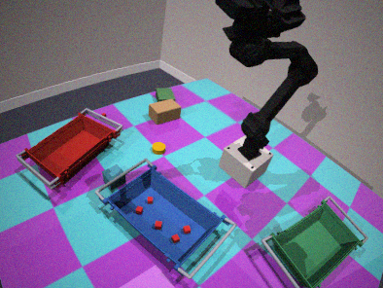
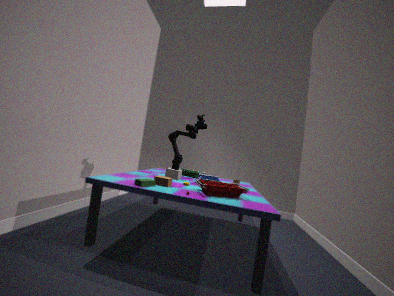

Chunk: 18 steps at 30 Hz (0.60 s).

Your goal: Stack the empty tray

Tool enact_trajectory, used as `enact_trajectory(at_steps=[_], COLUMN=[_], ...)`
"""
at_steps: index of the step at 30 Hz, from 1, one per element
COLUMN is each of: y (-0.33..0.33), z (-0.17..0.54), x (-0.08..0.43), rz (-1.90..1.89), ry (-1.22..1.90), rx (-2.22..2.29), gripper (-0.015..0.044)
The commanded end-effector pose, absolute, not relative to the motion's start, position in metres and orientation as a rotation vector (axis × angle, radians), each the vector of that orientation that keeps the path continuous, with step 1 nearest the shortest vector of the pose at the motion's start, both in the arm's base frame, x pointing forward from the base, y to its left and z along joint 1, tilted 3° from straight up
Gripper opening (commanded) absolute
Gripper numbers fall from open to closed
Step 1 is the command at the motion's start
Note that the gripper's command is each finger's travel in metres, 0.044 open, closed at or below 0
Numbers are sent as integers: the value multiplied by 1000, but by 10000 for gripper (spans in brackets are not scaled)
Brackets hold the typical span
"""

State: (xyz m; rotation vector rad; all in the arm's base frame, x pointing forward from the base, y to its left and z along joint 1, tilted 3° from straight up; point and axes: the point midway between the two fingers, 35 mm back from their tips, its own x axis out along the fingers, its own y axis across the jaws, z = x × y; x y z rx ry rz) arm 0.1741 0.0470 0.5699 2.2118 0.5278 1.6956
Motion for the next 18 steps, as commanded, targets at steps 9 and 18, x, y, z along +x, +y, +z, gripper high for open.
enact_trajectory(at_steps=[9, 18], y=[48, 61], z=[566, 533], x=[184, 284], rz=[1693, 1360], ry=[571, 1066], rx=[2264, 2970], gripper=[164, 90])
